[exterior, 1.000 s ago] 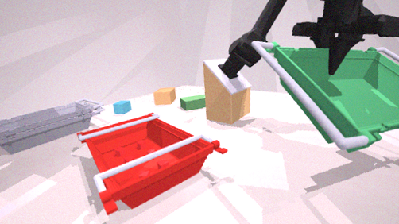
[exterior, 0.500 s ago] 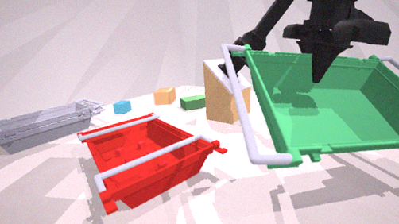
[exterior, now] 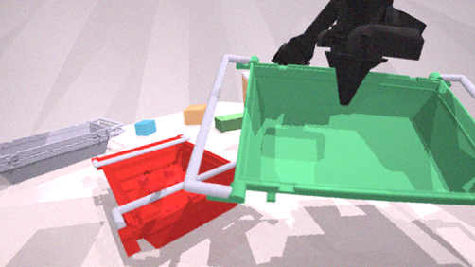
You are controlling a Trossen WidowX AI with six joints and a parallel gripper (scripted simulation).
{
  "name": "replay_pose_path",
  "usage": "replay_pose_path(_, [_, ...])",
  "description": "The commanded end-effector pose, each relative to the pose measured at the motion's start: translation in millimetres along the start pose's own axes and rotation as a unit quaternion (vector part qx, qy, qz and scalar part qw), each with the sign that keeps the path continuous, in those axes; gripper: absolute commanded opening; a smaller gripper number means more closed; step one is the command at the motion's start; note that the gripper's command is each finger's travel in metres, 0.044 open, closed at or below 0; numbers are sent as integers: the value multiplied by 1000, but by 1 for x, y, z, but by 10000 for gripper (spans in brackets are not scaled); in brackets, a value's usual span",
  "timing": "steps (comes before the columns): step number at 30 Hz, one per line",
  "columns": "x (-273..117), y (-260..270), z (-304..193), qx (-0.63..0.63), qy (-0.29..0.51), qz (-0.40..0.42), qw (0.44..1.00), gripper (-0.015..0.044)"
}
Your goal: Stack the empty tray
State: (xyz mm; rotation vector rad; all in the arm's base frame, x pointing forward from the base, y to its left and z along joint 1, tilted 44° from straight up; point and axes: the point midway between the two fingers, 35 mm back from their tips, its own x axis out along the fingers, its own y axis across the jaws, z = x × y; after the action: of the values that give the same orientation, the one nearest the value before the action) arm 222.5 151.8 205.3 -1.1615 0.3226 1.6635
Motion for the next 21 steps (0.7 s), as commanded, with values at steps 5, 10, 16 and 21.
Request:
replay_pose_path(5, [-5, -12, -34, 47, 4, -10, 999, 0])
replay_pose_path(10, [-4, -15, -56, 79, 3, -7, 997, 0])
replay_pose_path(16, [-2, -16, -83, 116, -1, -5, 993, 0])
replay_pose_path(21, [-2, -16, -106, 148, -5, -4, 989, 0])
